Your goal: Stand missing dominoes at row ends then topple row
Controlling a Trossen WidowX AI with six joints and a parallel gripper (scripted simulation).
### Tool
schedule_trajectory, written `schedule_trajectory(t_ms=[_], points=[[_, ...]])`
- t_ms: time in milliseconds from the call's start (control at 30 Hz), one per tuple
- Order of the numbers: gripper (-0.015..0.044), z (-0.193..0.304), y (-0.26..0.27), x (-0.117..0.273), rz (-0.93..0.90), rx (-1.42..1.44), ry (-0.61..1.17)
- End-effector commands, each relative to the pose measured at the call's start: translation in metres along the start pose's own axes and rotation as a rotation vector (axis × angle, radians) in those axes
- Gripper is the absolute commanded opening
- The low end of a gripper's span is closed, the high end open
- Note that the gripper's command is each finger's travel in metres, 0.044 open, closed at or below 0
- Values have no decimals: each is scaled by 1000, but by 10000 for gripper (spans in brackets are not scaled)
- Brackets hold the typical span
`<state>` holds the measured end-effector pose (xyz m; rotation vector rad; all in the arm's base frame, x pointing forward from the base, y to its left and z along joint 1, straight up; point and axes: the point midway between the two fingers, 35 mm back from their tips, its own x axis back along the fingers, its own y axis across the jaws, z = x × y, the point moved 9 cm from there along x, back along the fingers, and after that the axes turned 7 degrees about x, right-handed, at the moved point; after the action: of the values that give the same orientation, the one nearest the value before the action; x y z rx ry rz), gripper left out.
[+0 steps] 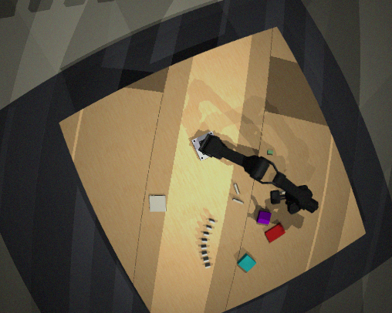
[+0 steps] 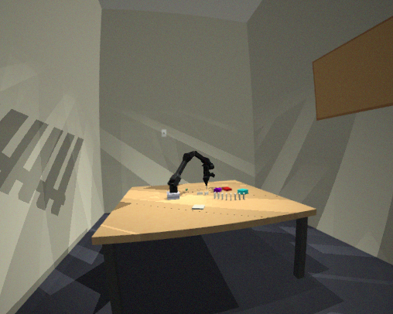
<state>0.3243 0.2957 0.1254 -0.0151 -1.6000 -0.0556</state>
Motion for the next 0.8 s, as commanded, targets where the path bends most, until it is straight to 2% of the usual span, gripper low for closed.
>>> schedule_trajectory(t_ms=[0, 200, 600, 633, 767], points=[[440, 1, -1, -9, 3, -5, 9], [440, 1, -1, -15, 3, -5, 9], [125, 1, -1, -15, 3, -5, 9], [107, 1, -1, -15, 3, -5, 9], [107, 1, -1, -15, 3, -5, 9]])
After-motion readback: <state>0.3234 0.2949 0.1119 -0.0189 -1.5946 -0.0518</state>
